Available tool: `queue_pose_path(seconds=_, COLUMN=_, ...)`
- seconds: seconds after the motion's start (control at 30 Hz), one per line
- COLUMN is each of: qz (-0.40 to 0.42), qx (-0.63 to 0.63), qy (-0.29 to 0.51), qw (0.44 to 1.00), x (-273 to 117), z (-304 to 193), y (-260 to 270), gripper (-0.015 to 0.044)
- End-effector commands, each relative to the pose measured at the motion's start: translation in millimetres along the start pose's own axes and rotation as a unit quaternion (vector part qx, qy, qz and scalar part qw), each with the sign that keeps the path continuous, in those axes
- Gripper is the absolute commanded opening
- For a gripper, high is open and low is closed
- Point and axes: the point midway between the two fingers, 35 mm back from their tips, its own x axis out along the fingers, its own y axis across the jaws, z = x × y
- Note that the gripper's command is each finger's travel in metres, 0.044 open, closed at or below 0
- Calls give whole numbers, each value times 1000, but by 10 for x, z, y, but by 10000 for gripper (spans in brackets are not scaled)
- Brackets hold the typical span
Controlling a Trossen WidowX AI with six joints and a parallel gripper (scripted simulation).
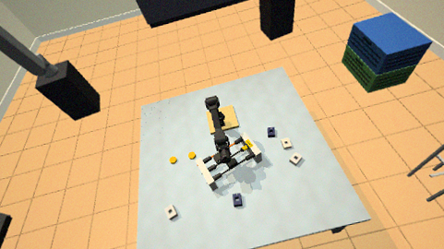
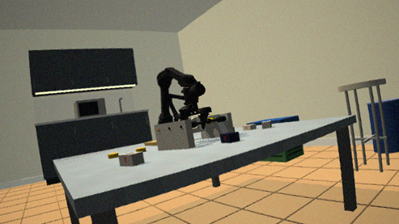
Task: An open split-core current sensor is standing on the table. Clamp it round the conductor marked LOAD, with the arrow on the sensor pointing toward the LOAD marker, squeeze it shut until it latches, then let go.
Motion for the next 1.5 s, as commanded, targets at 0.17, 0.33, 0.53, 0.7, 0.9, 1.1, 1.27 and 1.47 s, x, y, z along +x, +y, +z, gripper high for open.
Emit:
queue_pose_path(seconds=0.17, qz=2, qx=0, qy=0, qw=1000, x=-8, z=0, y=7, gripper=300)
queue_pose_path(seconds=0.33, qz=2, qx=0, qy=0, qw=1000, x=-8, z=0, y=7, gripper=208)
queue_pose_path(seconds=0.53, qz=2, qx=0, qy=0, qw=1000, x=-8, z=0, y=7, gripper=50)
queue_pose_path(seconds=0.7, qz=2, qx=0, qy=0, qw=1000, x=-8, z=0, y=7, gripper=0)
queue_pose_path(seconds=0.9, qz=2, qx=0, qy=0, qw=1000, x=-8, z=0, y=7, gripper=0)
queue_pose_path(seconds=1.1, qz=2, qx=0, qy=0, qw=1000, x=-8, z=0, y=7, gripper=0)
queue_pose_path(seconds=1.27, qz=2, qx=0, qy=0, qw=1000, x=-8, z=0, y=7, gripper=0)
queue_pose_path(seconds=1.47, qz=2, qx=0, qy=0, qw=1000, x=-8, z=0, y=7, gripper=0)
